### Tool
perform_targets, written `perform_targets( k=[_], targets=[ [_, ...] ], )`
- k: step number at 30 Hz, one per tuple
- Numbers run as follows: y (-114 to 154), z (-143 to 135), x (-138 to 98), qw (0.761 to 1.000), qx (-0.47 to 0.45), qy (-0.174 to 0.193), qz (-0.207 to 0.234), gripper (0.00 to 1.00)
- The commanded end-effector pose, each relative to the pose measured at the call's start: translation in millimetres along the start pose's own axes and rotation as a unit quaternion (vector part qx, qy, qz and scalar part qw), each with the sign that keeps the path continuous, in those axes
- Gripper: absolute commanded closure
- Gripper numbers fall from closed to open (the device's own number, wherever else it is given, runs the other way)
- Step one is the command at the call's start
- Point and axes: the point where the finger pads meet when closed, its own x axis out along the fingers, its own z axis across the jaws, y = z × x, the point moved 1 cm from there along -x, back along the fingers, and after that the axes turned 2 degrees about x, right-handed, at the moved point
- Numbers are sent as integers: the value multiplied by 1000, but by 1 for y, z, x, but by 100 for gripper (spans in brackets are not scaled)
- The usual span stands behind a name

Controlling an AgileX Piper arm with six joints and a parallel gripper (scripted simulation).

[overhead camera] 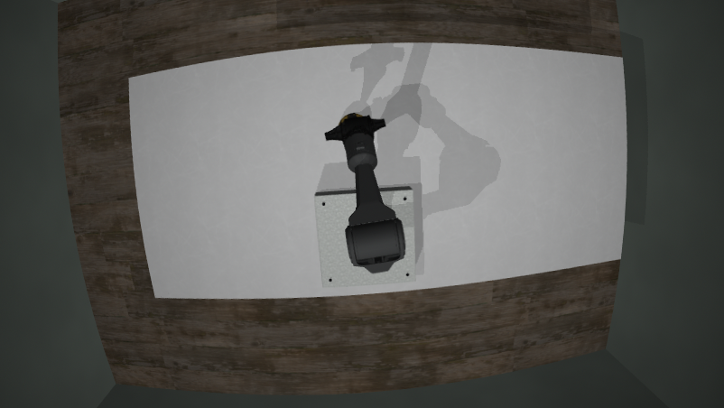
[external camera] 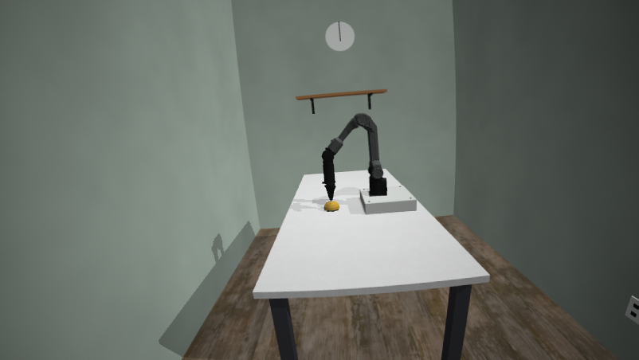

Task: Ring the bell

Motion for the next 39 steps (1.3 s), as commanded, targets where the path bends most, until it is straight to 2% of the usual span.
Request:
perform_targets(
  k=[1,27,39],
  targets=[
    [-1,0,-3,1000,0,0,-2,100],
    [-1,0,-61,1000,0,0,-2,100],
    [0,0,-67,1000,0,0,-1,100]
  ],
)
